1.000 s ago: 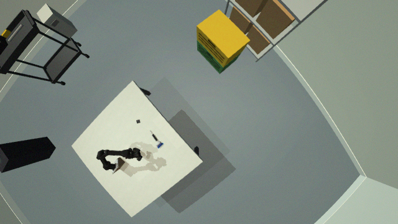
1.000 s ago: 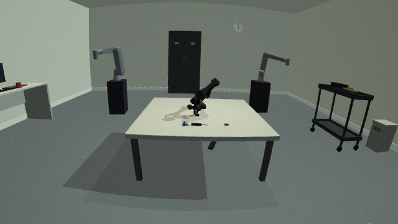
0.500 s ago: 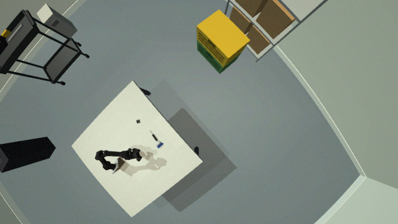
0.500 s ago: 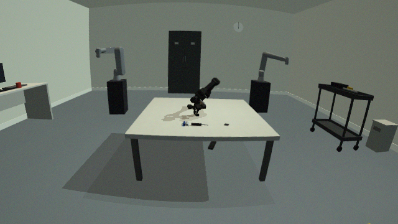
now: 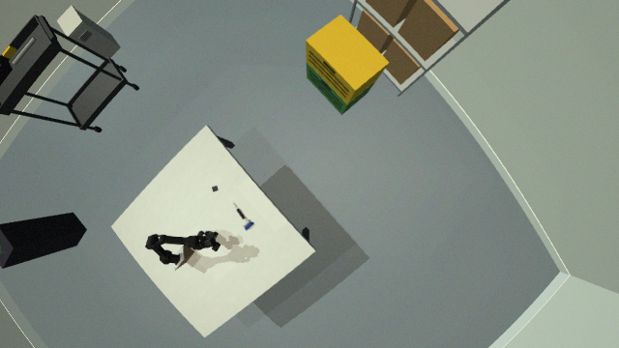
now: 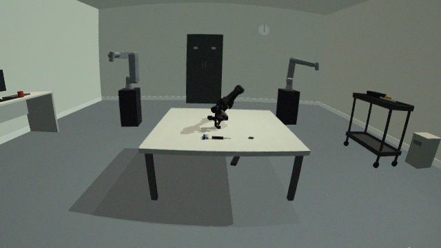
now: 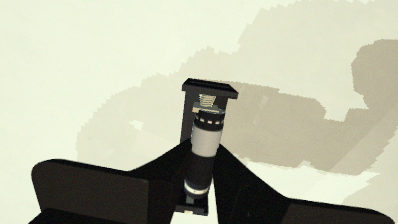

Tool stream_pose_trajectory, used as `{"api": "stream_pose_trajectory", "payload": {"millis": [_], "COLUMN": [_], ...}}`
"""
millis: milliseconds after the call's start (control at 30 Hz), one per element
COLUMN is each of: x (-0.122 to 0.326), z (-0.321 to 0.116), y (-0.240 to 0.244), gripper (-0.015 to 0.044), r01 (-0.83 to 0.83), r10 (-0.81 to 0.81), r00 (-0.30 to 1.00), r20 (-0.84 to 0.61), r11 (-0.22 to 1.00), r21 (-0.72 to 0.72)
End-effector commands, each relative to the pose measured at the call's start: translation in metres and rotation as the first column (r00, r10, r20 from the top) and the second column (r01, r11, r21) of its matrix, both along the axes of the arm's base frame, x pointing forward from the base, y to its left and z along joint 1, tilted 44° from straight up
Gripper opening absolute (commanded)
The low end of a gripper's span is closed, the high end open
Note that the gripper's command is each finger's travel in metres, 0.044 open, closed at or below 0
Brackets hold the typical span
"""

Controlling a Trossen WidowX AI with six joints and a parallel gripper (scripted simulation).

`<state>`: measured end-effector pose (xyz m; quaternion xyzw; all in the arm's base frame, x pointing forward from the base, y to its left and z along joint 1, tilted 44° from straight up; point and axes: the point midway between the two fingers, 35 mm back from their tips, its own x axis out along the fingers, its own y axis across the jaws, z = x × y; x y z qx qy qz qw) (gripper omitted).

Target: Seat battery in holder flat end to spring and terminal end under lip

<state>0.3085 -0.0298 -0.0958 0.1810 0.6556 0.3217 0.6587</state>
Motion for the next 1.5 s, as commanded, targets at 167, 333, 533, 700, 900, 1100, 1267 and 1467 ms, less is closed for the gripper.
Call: {"api": "stream_pose_trajectory", "payload": {"millis": [167, 333, 533, 700, 900, 1100, 1267, 1467], "x": [0.001, 0.0, -0.001, -0.002, -0.002, -0.006, -0.01, -0.014], "z": [0.0, 0.0, 0.0, 0.0, 0.0, -0.001, -0.001, -0.002], "y": [0.004, 0.004, 0.004, 0.004, 0.005, 0.004, 0.004, 0.003], "gripper": [0.0059, 0.0059, 0.0059, 0.0059, 0.0059, 0.0059, 0.0059, 0.0059], "r01": [0.026, 0.043, 0.062, 0.079, 0.095, 0.096, 0.099, 0.102], "r10": [-0.027, -0.044, -0.064, -0.081, -0.097, -0.098, -0.101, -0.104], "r00": [0.999, 0.997, 0.995, 0.992, 0.988, 0.988, 0.987, 0.986], "r20": [0.04, 0.059, 0.081, 0.099, 0.118, 0.121, 0.124, 0.126], "r11": [1.0, 0.999, 0.998, 0.997, 0.995, 0.995, 0.995, 0.995], "r21": [0.013, 0.016, 0.02, 0.023, 0.025, 0.024, 0.023, 0.021]}}
